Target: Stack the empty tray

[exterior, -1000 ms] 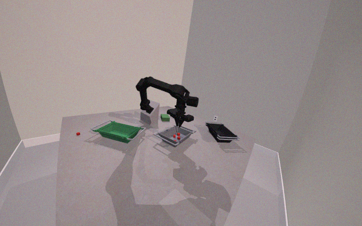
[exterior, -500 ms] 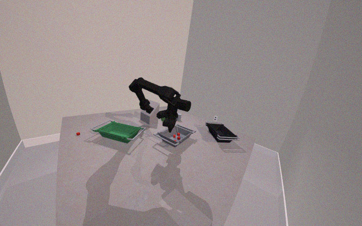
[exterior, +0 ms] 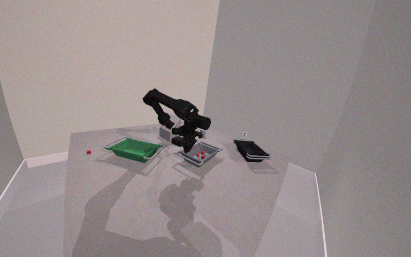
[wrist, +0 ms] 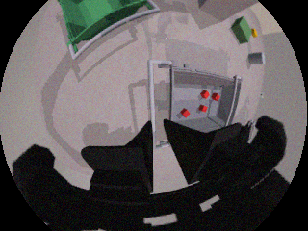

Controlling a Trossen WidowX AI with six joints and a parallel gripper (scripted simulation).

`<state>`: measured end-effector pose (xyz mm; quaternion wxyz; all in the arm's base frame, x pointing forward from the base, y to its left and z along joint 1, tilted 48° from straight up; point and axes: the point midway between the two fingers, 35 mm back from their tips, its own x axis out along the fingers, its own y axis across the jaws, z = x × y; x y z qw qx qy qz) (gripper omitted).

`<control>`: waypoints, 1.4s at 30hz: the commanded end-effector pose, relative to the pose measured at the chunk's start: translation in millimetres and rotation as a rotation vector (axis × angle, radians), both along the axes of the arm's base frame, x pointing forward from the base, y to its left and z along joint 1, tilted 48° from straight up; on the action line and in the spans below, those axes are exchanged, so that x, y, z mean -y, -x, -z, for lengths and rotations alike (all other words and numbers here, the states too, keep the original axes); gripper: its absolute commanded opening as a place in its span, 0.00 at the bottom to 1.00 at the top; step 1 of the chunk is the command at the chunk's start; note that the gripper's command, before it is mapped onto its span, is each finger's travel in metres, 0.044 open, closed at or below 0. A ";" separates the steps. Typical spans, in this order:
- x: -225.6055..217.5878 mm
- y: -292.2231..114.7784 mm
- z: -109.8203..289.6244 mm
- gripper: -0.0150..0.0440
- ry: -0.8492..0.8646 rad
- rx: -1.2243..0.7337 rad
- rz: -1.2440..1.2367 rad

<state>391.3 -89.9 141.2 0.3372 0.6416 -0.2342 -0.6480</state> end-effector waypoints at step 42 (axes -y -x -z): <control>-11.7 4.8 53.6 0.39 0.002 0.014 0.014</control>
